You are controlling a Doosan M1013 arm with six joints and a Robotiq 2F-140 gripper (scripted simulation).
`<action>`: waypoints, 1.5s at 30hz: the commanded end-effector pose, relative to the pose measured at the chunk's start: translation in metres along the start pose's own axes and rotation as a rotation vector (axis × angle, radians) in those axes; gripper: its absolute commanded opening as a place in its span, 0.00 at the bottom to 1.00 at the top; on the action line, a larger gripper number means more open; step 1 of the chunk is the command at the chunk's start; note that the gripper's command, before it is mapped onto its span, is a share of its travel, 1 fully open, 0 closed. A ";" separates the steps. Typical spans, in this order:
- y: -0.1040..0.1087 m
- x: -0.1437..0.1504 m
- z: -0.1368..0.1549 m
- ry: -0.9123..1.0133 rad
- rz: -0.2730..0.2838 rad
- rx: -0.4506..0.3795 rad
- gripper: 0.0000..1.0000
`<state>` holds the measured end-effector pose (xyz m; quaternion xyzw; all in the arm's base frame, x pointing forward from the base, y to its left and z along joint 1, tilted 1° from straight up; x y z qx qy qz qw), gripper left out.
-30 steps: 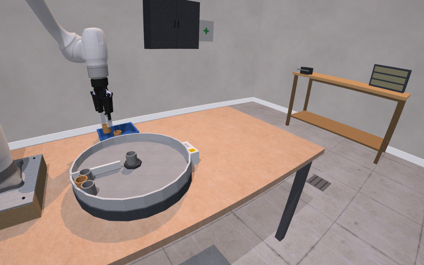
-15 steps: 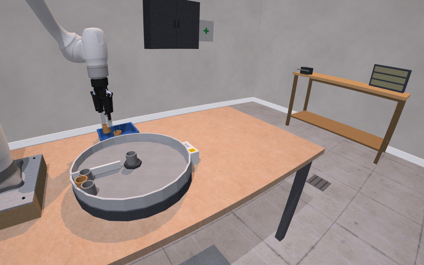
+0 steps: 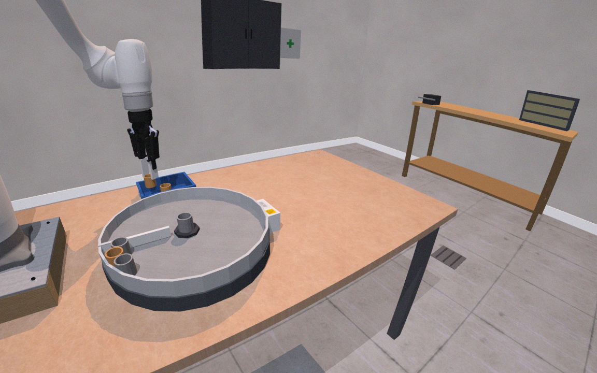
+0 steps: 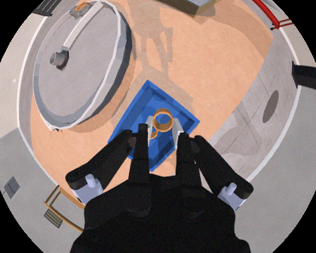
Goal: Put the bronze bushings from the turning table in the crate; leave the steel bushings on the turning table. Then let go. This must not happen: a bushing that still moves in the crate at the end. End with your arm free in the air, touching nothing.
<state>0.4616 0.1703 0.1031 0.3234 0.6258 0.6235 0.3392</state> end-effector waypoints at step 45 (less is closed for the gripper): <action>-0.041 0.000 0.000 0.000 0.000 0.000 0.00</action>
Point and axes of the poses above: the point where the finger pads meet when closed, its own y axis back along the fingers, its own x axis across the jaws, z = x × y, the point moved 5 cm from there along y, back along the fingers, and after that the axes turned 10 degrees about y, right-handed, at the moved point
